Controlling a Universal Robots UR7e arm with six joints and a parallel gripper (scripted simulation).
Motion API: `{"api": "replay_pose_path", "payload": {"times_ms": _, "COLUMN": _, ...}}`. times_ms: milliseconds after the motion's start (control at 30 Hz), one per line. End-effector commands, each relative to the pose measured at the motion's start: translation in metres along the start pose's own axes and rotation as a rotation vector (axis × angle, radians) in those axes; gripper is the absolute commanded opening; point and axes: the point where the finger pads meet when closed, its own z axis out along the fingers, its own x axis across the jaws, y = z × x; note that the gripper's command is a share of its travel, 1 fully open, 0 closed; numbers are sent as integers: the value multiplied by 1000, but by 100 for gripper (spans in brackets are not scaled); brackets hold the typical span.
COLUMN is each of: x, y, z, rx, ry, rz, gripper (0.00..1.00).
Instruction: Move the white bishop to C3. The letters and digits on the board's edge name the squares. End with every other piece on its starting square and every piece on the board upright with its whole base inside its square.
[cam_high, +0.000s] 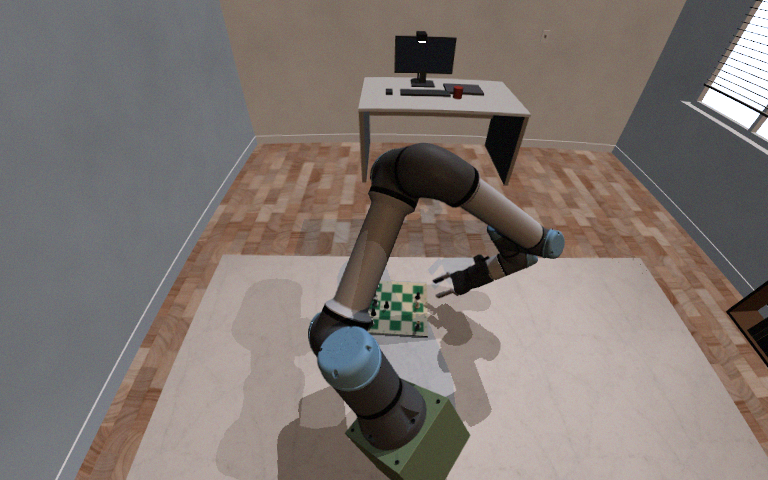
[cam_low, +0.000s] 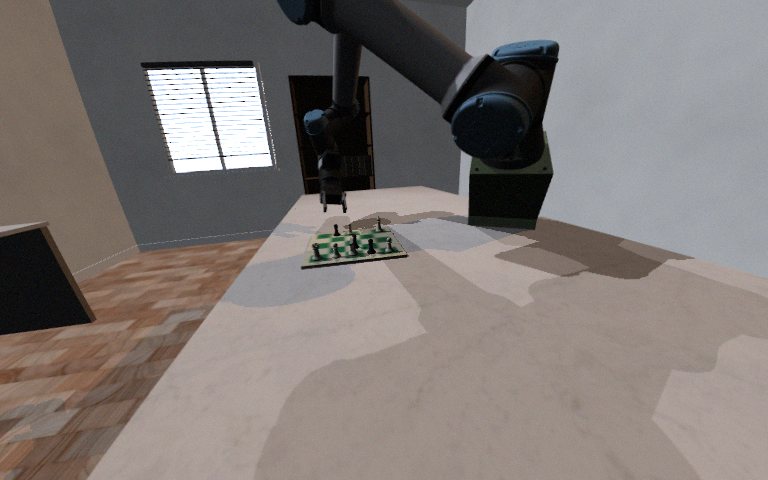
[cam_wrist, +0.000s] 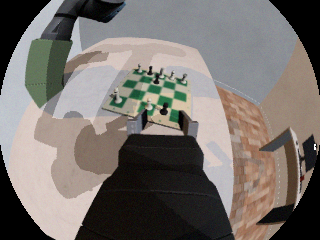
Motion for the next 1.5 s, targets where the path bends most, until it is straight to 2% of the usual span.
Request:
{"api": "replay_pose_path", "payload": {"times_ms": 0, "x": 3, "y": -14, "z": -11, "rx": -1, "ry": 0, "rz": -1, "gripper": 100}}
{"api": "replay_pose_path", "payload": {"times_ms": 300, "x": 11, "y": -52, "z": -41, "rx": -1, "ry": 0, "rz": -1, "gripper": 100}}
{"api": "replay_pose_path", "payload": {"times_ms": 633, "x": 11, "y": -54, "z": -43, "rx": -5, "ry": -1, "rz": -3, "gripper": 100}}
{"api": "replay_pose_path", "payload": {"times_ms": 833, "x": 9, "y": -60, "z": -42, "rx": -31, "ry": -14, "rz": -11, "gripper": 100}}
{"api": "replay_pose_path", "payload": {"times_ms": 1000, "x": 3, "y": -71, "z": -40, "rx": -86, "ry": -40, "rz": -29, "gripper": 100}}
{"api": "replay_pose_path", "payload": {"times_ms": 1067, "x": 3, "y": -71, "z": -40, "rx": -86, "ry": -40, "rz": -29, "gripper": 100}}
{"api": "replay_pose_path", "payload": {"times_ms": 1133, "x": 0, "y": -76, "z": -39, "rx": -118, "ry": -55, "rz": -37, "gripper": 100}}
{"api": "replay_pose_path", "payload": {"times_ms": 1300, "x": -12, "y": -93, "z": -34, "rx": -220, "ry": -97, "rz": -63, "gripper": 100}}
{"api": "replay_pose_path", "payload": {"times_ms": 1467, "x": -27, "y": -109, "z": -28, "rx": -348, "ry": -142, "rz": -88, "gripper": 100}}
